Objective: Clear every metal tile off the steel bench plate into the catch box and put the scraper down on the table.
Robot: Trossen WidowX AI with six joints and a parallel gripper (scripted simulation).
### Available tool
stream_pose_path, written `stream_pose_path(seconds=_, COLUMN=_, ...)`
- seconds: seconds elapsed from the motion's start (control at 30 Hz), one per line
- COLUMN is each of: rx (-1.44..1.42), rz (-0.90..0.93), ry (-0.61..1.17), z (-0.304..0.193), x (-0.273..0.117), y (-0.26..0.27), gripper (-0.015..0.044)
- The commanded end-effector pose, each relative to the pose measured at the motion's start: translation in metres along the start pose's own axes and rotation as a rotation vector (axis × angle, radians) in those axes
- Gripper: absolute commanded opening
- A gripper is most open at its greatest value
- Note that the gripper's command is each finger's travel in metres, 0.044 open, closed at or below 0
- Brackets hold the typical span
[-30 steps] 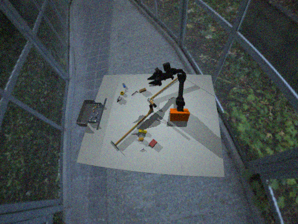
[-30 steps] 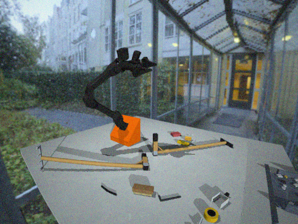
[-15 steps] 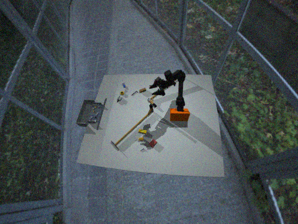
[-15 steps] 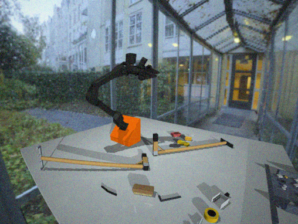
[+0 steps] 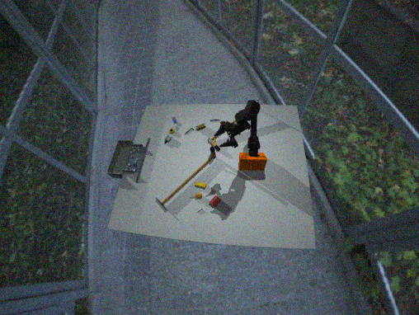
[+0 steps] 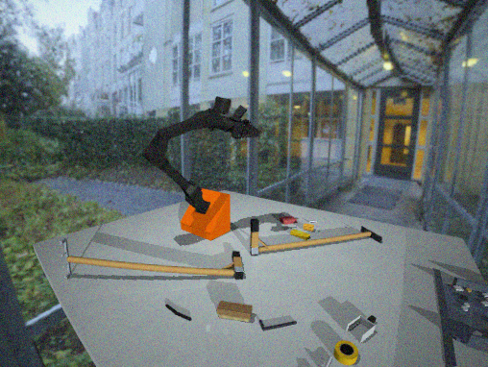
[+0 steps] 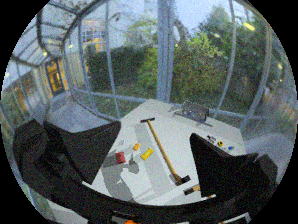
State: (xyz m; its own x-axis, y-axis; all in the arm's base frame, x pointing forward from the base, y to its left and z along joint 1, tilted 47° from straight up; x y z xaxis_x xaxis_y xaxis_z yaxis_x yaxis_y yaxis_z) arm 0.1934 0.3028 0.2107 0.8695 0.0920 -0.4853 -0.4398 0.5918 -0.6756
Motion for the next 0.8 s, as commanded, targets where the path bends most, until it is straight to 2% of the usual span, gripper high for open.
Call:
stream_pose_path(seconds=0.0, rx=-0.044, rz=0.007, ry=0.024, z=-0.011, x=0.002, y=0.015, gripper=0.0440)
stream_pose_path(seconds=0.27, rx=-0.123, rz=0.022, ry=0.060, z=-0.031, x=0.004, y=0.039, gripper=0.0440)
stream_pose_path(seconds=0.77, rx=-0.127, rz=0.023, ry=0.062, z=-0.032, x=0.004, y=0.040, gripper=0.0440)
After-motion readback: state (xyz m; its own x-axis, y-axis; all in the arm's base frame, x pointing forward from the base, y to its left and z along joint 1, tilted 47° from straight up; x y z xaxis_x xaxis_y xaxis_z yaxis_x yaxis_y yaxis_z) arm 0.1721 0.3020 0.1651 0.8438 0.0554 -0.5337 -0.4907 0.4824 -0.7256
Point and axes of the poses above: the point midway between the two fingers, 35 mm back from their tips, its own x axis out along the fingers, its own y axis across the jaws, z = x × y, the point moved 4 cm from there along -x, back along the fingers, and after that the axes turned 10 degrees about -x, right-handed, at the moved point
